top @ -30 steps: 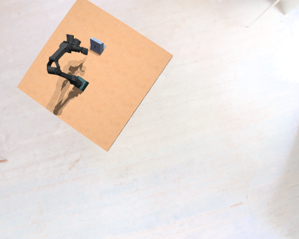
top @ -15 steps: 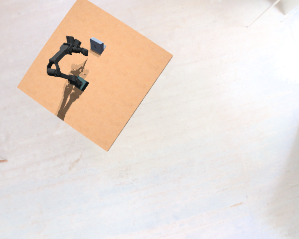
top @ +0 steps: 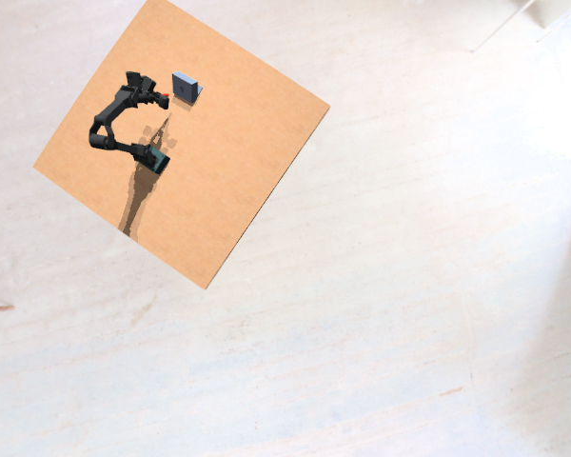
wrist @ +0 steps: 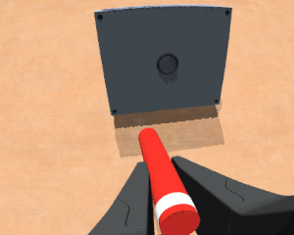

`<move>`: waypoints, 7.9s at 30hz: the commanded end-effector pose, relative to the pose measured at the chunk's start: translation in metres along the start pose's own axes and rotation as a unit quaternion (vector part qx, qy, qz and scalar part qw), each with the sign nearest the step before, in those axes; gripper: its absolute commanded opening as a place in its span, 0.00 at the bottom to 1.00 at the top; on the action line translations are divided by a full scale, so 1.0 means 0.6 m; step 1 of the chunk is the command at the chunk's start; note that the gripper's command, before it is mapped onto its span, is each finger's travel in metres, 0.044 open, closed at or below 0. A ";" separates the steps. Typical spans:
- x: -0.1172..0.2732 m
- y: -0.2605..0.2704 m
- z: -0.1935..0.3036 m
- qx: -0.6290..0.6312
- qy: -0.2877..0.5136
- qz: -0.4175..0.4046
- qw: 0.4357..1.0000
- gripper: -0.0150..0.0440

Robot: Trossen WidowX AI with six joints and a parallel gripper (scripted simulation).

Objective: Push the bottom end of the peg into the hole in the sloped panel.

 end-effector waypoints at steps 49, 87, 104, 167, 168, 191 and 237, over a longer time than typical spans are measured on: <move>-0.033 -0.030 -0.006 -0.100 -0.112 -0.019 0.989 0.25; -0.080 -0.044 -0.011 -0.120 -0.156 -0.026 0.980 0.25; -0.102 -0.046 -0.015 -0.124 -0.155 -0.024 0.980 0.25; -0.139 -0.040 -0.032 -0.124 -0.155 -0.025 0.980 0.25; -0.140 -0.040 -0.032 -0.124 -0.155 -0.025 0.980 0.25; -0.157 -0.039 -0.039 -0.124 -0.156 -0.025 0.980 0.25; -0.120 -0.038 -0.031 -0.126 -0.155 -0.023 0.980 1.00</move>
Point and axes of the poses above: the point midway between the two fingers, 35 mm back from their tips, its own x axis back along the fingers, its own y axis across the jaws, z = x × y, the point moved 5 cm from there along x, back along the fingers, and after that the axes turned 11 degrees about -x, right-handed, at the moved point
